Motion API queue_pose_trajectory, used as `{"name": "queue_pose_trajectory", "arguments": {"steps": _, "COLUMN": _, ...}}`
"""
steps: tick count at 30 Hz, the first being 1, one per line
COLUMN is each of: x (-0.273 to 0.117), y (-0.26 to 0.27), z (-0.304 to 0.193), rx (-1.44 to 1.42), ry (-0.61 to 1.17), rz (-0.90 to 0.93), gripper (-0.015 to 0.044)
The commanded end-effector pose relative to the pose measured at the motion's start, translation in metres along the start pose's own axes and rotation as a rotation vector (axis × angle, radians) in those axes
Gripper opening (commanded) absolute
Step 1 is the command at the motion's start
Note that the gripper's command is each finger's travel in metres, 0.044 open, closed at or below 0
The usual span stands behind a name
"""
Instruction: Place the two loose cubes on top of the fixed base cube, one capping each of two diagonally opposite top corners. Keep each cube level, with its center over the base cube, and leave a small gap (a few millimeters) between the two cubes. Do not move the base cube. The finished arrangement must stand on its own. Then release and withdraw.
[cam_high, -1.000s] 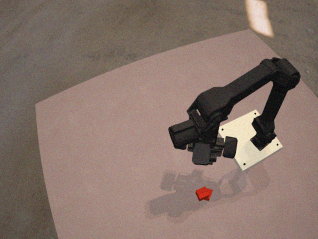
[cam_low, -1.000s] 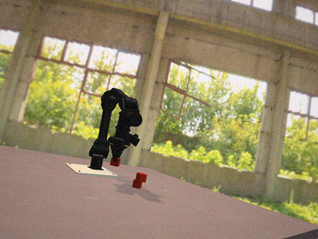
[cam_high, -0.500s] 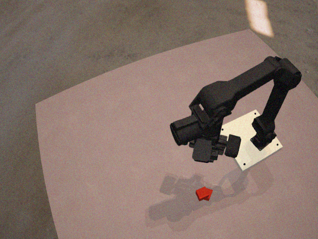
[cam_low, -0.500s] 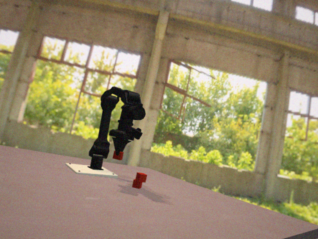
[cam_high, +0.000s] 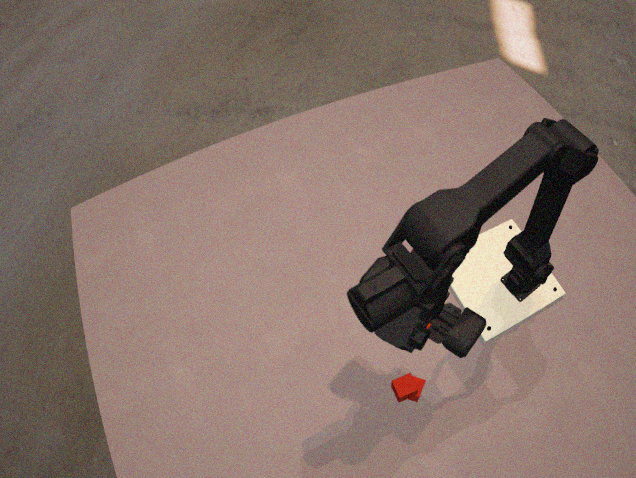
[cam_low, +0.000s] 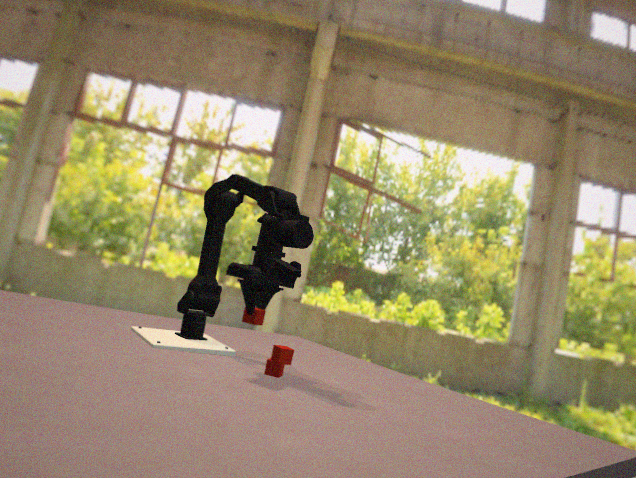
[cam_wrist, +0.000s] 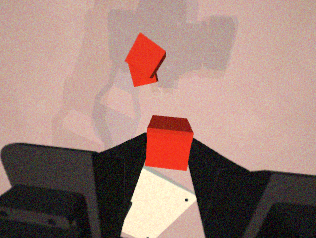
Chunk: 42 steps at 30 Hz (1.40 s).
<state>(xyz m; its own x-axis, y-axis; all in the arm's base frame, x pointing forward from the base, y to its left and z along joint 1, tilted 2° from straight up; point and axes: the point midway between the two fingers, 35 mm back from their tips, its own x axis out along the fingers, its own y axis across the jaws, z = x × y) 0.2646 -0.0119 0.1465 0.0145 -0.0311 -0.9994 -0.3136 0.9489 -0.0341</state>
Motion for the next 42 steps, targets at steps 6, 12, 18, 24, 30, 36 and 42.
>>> {"name": "queue_pose_trajectory", "arguments": {"steps": 6, "x": 0.001, "y": 0.02, "z": 0.018, "rx": 0.225, "ry": -0.009, "rz": -0.003, "gripper": 0.0105}}
{"name": "queue_pose_trajectory", "arguments": {"steps": 12, "x": 0.003, "y": 0.035, "z": 0.028, "rx": 0.372, "ry": -0.011, "rz": 0.0, "gripper": 0.0105}}
{"name": "queue_pose_trajectory", "arguments": {"steps": 18, "x": 0.004, "y": 0.05, "z": 0.036, "rx": 0.515, "ry": -0.012, "rz": 0.003, "gripper": 0.0105}}
{"name": "queue_pose_trajectory", "arguments": {"steps": 24, "x": 0.005, "y": 0.052, "z": 0.037, "rx": 0.531, "ry": -0.012, "rz": 0.003, "gripper": 0.0105}}
{"name": "queue_pose_trajectory", "arguments": {"steps": 30, "x": 0.018, "y": 0.051, "z": 0.037, "rx": 0.531, "ry": -0.011, "rz": 0.002, "gripper": 0.0105}}
{"name": "queue_pose_trajectory", "arguments": {"steps": 36, "x": 0.035, "y": 0.051, "z": 0.036, "rx": 0.532, "ry": -0.009, "rz": 0.001, "gripper": 0.0105}}
{"name": "queue_pose_trajectory", "arguments": {"steps": 42, "x": 0.035, "y": 0.051, "z": 0.036, "rx": 0.532, "ry": -0.009, "rz": 0.001, "gripper": 0.0105}}
